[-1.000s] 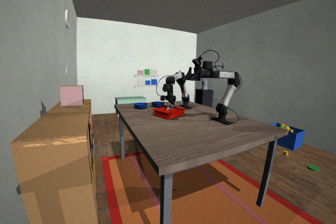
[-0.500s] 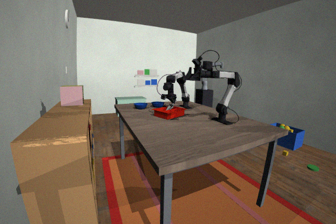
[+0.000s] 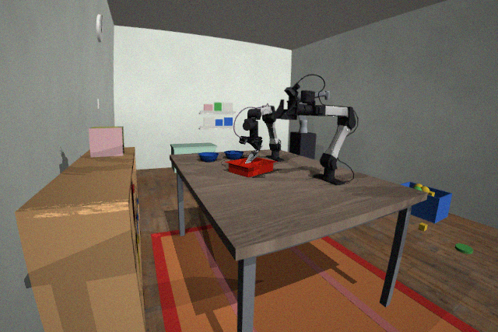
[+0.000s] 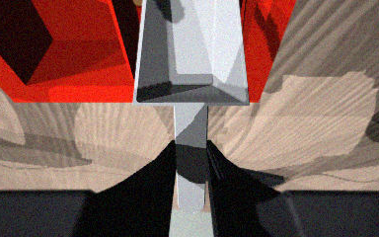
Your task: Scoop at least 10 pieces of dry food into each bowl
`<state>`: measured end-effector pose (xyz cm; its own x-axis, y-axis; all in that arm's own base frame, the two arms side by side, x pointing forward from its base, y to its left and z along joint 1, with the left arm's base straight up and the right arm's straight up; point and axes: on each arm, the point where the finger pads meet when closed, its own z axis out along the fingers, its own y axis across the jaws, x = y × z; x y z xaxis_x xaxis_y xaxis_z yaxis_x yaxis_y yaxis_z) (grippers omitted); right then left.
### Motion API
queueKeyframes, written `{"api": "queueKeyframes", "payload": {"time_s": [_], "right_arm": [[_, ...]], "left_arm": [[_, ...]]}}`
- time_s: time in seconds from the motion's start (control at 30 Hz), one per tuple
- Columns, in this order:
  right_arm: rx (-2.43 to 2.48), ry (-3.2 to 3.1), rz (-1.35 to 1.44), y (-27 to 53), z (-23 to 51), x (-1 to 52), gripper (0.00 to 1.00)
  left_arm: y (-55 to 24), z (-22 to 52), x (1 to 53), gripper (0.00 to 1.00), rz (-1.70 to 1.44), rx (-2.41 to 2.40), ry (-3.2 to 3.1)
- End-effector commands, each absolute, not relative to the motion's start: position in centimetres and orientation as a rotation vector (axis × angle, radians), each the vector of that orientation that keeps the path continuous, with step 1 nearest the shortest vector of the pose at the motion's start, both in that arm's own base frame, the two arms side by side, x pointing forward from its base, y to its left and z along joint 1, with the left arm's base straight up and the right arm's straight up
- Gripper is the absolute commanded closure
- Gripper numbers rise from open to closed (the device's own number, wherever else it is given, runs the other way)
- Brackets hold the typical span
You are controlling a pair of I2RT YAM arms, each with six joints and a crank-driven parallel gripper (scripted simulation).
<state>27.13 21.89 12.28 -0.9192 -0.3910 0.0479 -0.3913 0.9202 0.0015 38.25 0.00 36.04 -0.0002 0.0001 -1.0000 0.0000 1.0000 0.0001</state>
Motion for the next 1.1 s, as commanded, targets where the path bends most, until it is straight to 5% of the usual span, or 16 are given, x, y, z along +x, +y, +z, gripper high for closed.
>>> {"api": "queueKeyframes", "payload": {"time_s": [0.0, 1.07], "right_arm": [[0.63, -3.093, -0.029, 22.3, 13.8, 27.3, 1.0], [0.62, -3.034, 0.015, 21.5, 10.1, 26.4, 1.0]], "left_arm": [[0.0, 38.0, 38.0, 0.0, -0.001, -0.001, 1.518], [0.0, 38.0, 38.0, 0.0, -0.001, -0.001, 1.518]]}}
